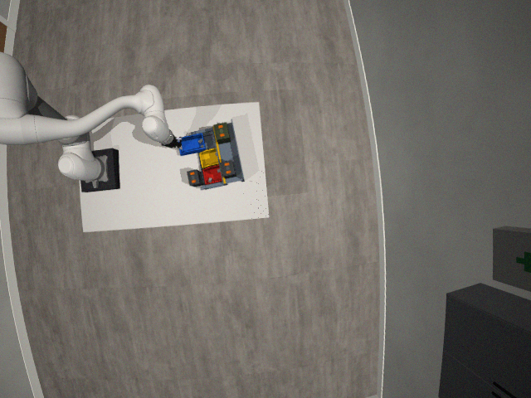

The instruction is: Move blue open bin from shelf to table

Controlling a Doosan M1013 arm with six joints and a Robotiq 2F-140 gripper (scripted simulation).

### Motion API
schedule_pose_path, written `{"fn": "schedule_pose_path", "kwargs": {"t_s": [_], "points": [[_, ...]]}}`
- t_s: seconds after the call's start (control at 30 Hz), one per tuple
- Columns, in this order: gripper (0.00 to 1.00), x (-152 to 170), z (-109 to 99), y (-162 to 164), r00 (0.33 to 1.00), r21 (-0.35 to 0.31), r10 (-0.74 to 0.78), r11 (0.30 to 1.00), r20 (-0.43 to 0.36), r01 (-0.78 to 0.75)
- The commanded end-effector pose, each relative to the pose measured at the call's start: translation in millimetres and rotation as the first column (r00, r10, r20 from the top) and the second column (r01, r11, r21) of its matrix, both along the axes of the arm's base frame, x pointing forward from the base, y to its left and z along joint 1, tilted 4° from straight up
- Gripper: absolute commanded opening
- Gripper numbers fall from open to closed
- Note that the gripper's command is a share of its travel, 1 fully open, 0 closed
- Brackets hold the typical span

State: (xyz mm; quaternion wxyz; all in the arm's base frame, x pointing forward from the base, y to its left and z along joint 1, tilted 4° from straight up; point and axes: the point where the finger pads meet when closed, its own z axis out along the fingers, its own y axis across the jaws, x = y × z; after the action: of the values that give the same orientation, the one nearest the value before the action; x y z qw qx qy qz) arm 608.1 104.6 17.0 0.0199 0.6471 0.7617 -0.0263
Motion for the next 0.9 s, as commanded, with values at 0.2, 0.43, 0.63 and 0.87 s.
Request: {"fn": "schedule_pose_path", "kwargs": {"t_s": [0.2,0.43,0.63,0.87], "points": [[0.00,-12,1,-2,1.000,0.000,0.000,1.000,0.001,0.000],[0.00,-30,1,-5,1.000,0.000,0.000,1.000,0.001,0.000],[0.00,-30,1,-5,1.000,0.000,0.000,1.000,0.001,0.000],[0.00,-74,2,-12,1.000,0.000,0.000,1.000,0.001,0.000]]}}
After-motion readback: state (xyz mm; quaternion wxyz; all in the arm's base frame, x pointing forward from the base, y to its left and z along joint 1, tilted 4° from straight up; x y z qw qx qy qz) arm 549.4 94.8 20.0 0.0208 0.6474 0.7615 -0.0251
